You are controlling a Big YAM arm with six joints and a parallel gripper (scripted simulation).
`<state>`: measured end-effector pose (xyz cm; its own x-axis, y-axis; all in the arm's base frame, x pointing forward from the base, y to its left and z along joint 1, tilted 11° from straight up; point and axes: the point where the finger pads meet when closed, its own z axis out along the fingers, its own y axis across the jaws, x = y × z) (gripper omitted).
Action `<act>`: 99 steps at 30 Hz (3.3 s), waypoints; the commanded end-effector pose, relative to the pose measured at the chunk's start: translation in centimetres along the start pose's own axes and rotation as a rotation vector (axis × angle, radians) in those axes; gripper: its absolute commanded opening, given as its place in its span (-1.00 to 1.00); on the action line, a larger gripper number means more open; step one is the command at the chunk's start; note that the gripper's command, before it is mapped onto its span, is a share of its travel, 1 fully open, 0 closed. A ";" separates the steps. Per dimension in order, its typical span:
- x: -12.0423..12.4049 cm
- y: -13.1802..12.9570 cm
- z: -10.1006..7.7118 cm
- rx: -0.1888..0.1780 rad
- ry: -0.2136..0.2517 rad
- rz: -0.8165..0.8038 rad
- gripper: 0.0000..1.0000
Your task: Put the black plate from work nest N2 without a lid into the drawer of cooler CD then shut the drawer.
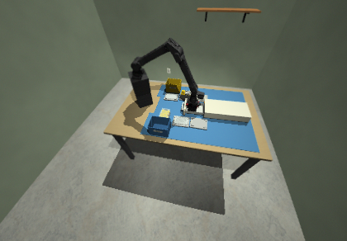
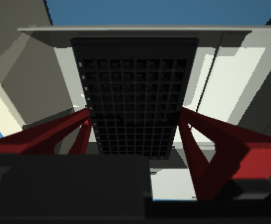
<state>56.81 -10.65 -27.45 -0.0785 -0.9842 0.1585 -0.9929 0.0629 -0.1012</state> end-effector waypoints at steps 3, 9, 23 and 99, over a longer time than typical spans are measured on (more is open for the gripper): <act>0.9 -2.4 -0.4 0.049 0.001 0.012 -1.00; 0.9 -1.8 0.0 0.039 0.000 0.011 -1.00; 0.9 -2.4 0.2 0.048 0.000 0.012 -1.00; 0.7 -2.1 1.0 0.024 -0.002 0.009 1.00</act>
<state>57.07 -10.81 -28.28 -0.0776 -0.9843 0.1583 -0.9933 0.0627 -0.0971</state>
